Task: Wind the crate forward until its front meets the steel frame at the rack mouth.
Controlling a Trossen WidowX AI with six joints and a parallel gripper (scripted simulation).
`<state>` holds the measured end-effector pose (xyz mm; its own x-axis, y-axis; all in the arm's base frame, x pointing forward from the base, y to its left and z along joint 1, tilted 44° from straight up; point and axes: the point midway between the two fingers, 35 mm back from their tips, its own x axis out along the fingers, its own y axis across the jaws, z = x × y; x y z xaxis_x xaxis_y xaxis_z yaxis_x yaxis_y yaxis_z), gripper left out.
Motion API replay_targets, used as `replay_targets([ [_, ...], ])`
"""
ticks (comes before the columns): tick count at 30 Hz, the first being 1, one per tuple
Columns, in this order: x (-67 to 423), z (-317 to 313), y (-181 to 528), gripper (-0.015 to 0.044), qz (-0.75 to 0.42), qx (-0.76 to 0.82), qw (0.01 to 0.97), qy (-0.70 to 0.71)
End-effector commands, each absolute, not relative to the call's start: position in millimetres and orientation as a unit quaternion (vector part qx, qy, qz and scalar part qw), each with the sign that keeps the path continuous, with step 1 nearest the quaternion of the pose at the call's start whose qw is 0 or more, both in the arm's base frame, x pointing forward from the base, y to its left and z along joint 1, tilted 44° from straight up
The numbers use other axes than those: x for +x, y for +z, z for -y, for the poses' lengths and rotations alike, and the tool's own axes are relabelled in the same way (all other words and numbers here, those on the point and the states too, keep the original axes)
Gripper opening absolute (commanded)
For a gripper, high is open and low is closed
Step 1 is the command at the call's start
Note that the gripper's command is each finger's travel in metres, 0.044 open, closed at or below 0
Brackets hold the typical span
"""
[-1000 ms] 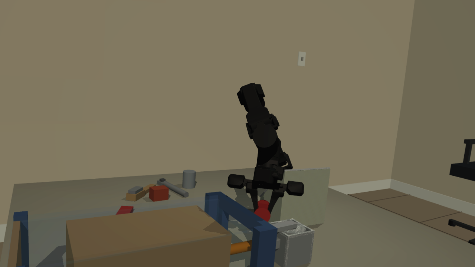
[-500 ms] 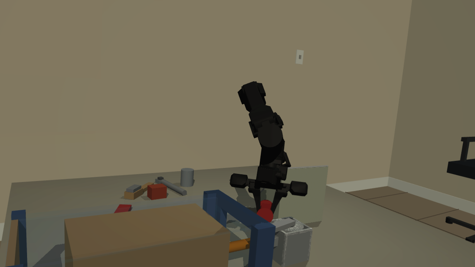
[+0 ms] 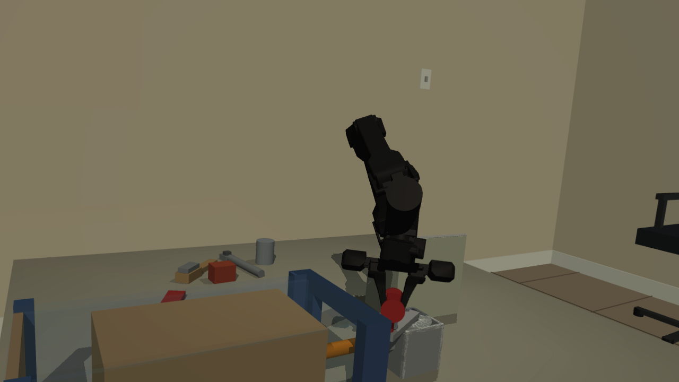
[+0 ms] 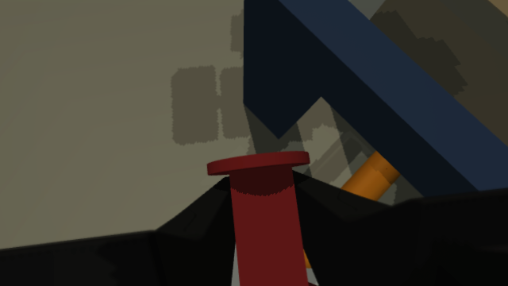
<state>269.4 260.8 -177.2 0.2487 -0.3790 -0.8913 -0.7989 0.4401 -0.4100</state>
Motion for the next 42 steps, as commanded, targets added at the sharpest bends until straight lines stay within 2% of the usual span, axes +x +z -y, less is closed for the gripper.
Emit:
replay_targets([
  [1, 254, -270, -187, 0.0000, -0.596, -0.494, 0.605, 0.184],
  [42, 196, -294, -206, 0.0000, -0.597, -0.492, 0.605, 0.186],
])
